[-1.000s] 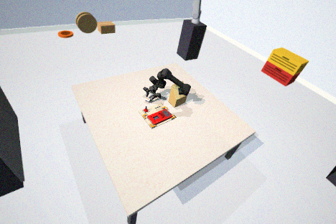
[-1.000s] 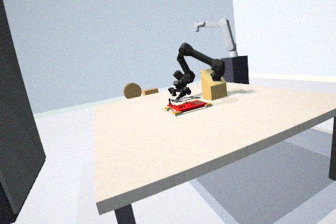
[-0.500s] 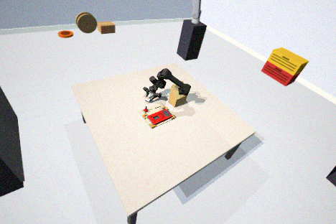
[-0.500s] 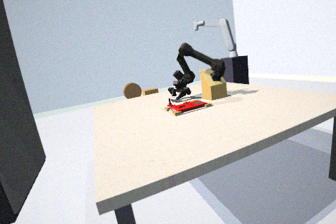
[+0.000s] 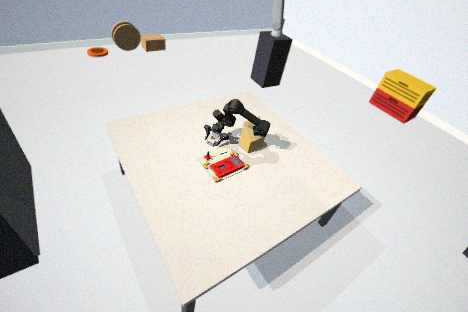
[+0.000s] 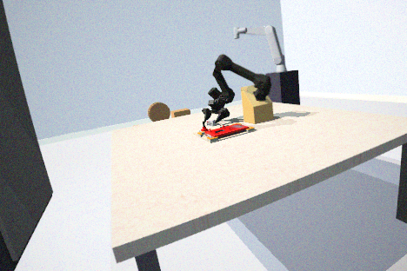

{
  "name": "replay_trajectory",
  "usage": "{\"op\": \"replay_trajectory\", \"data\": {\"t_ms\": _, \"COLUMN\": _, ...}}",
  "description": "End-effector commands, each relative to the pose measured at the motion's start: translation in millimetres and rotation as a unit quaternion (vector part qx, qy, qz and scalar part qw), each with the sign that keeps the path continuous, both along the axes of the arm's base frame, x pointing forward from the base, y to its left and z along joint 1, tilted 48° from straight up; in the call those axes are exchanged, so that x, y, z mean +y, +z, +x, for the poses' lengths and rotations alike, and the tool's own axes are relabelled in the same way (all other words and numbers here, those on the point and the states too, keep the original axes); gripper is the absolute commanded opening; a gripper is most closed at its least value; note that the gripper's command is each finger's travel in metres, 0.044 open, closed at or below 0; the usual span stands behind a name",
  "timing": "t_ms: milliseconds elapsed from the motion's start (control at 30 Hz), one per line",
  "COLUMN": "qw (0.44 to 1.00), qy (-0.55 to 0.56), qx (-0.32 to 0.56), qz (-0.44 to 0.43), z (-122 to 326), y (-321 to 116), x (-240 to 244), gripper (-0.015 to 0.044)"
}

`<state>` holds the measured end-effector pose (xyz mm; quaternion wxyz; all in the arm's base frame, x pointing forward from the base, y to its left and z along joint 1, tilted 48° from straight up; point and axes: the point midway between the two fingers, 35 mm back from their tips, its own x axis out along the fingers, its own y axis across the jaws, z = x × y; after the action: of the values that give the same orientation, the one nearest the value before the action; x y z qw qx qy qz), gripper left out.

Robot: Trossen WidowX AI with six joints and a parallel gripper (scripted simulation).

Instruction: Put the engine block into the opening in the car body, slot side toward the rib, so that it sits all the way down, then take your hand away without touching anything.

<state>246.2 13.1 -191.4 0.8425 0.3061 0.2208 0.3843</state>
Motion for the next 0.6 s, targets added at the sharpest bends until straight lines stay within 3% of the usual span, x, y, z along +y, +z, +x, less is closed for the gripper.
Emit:
{"op": "replay_trajectory", "data": {"t_ms": 0, "qw": 1.000, "qy": 0.000, "qx": 0.000, "qz": 0.000, "z": 0, "y": 0, "x": 0, "gripper": 0.0440}}
{"op": "replay_trajectory", "data": {"t_ms": 567, "qw": 1.000, "qy": -0.022, "qx": -0.001, "qz": -0.005, "z": -20, "y": -4, "x": -28, "gripper": 0.0440}}
